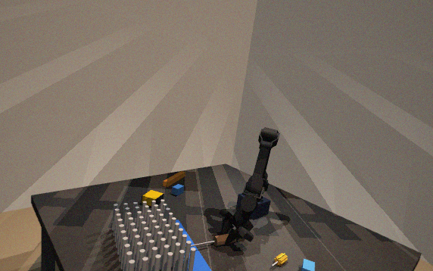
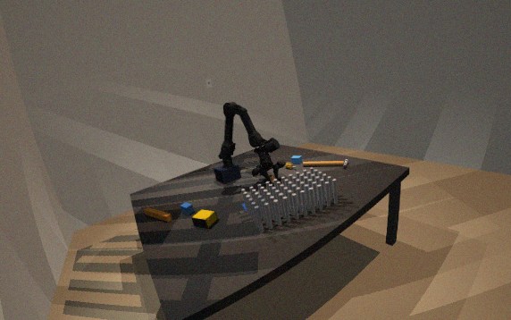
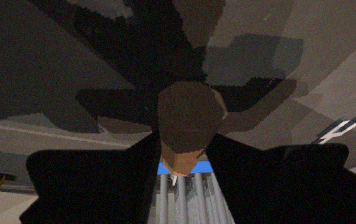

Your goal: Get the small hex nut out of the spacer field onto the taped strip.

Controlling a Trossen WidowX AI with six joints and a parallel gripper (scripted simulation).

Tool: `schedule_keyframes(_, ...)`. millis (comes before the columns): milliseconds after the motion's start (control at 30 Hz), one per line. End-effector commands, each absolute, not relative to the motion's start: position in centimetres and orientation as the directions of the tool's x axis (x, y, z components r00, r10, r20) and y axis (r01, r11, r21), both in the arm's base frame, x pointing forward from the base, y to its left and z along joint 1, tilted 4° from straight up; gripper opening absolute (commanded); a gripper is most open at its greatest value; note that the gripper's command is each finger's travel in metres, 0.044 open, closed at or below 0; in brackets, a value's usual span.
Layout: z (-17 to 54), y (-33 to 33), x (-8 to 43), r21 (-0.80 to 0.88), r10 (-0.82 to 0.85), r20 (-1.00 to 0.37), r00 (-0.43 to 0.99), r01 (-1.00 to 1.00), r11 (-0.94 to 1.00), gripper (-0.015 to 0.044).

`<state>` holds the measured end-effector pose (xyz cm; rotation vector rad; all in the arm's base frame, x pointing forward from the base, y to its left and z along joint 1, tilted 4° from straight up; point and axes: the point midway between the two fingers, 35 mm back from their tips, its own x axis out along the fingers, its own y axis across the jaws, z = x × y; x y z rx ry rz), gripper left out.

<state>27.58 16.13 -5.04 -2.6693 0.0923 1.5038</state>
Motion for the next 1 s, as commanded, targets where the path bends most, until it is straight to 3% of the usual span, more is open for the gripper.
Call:
schedule_keyframes(0,-5.0,16.1,27.2,-0.036,-0.018,-0.855,0.519,-0.093,-0.995,0.0000)
schedule_keyframes(967,-4.9,16.3,25.0,-0.036,-0.018,-0.856,0.517,-0.093,-0.995,0.0000)
